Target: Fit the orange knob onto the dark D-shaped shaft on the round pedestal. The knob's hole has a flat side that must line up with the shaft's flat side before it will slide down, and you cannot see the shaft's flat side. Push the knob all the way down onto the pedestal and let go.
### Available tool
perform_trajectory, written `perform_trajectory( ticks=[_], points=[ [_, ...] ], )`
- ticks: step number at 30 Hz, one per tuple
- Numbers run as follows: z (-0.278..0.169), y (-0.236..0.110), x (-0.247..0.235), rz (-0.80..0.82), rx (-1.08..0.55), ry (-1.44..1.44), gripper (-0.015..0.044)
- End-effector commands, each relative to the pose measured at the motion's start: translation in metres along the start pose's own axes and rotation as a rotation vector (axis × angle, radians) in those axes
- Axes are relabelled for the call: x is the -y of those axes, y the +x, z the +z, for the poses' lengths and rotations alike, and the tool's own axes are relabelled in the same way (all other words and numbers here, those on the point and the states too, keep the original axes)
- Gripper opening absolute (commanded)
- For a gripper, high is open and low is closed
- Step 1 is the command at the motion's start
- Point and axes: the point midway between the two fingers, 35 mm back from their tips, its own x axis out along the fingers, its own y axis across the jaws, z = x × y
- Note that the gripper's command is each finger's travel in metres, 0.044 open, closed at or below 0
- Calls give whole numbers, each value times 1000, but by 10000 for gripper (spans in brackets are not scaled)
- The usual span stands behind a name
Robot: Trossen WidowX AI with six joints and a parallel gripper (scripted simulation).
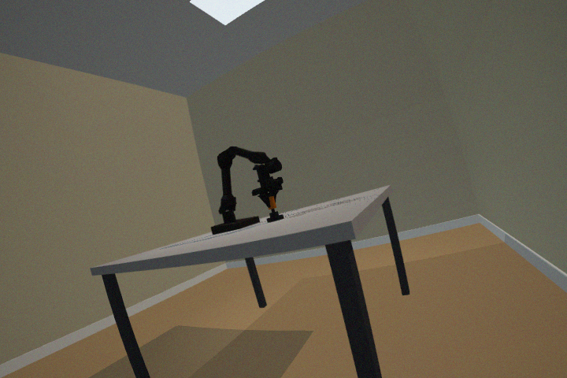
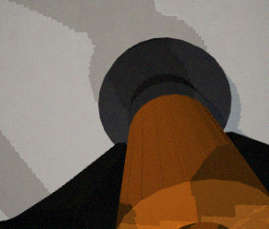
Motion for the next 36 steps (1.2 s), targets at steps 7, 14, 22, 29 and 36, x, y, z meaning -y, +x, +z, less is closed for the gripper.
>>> perform_trajectory(
  ticks=[7, 14, 22, 29, 36],
  points=[
    [1, 1, 0, 0, 2, 7, 0],
    [1, 1, 0, 0, 2, 7, 0],
    [0, -4, 0, 0, 2, 7, 0],
    [1, -4, 0, 0, 2, 206, 0],
    [0, -1, 0, 0, 2, 216, 0]
  ],
)
